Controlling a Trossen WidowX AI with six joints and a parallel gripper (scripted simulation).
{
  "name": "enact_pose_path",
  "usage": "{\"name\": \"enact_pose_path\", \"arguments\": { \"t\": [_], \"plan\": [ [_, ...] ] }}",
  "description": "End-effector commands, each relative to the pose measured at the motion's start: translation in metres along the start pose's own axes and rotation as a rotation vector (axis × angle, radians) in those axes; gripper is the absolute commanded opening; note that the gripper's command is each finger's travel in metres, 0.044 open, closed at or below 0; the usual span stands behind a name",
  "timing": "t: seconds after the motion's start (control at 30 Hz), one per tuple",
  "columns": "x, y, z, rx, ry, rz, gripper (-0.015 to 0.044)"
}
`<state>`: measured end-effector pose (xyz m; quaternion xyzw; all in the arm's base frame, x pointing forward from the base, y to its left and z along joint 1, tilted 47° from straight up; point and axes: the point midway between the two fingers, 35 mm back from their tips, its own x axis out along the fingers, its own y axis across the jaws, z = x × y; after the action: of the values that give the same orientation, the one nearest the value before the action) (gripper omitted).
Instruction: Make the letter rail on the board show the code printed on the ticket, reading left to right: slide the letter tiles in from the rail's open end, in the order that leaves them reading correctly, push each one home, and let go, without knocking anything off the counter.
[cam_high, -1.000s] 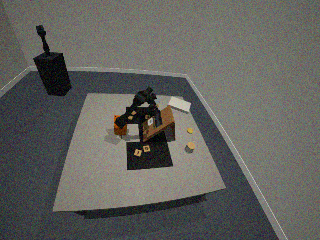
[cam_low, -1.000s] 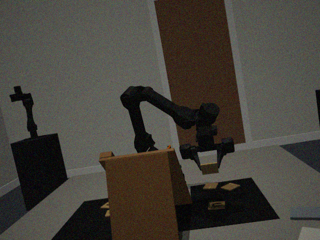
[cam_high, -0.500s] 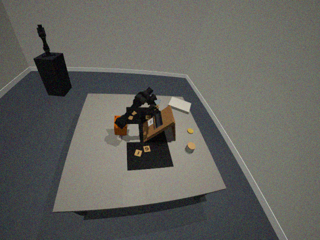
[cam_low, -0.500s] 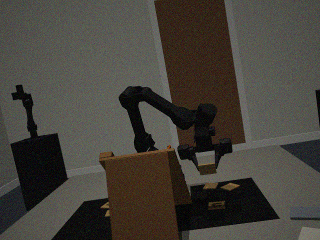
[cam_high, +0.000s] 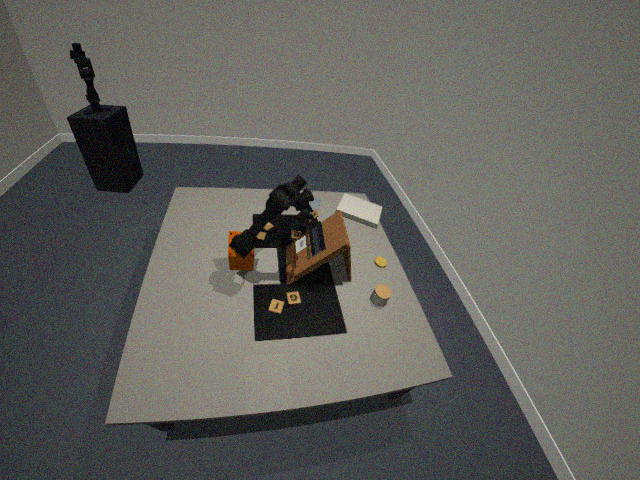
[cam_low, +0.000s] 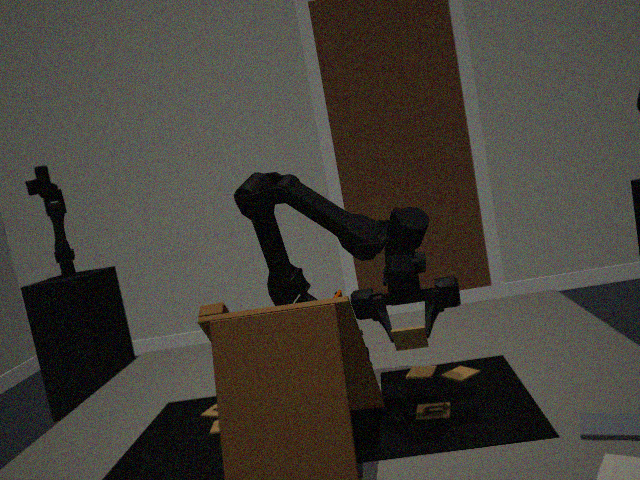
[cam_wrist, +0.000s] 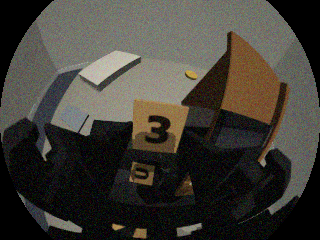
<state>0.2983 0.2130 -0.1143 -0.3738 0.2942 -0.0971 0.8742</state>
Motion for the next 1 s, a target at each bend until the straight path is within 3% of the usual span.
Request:
{"name": "enact_pose_path", "arguments": {
  "t": [0.0, 0.97],
  "plan": [
    [-0.001, -0.003, -0.001, -0.006, 0.001, 0.0, 0.0],
    [0.0, -0.018, -0.001, -0.007, 0.001, 0.0, 0.0]
  ]
}}
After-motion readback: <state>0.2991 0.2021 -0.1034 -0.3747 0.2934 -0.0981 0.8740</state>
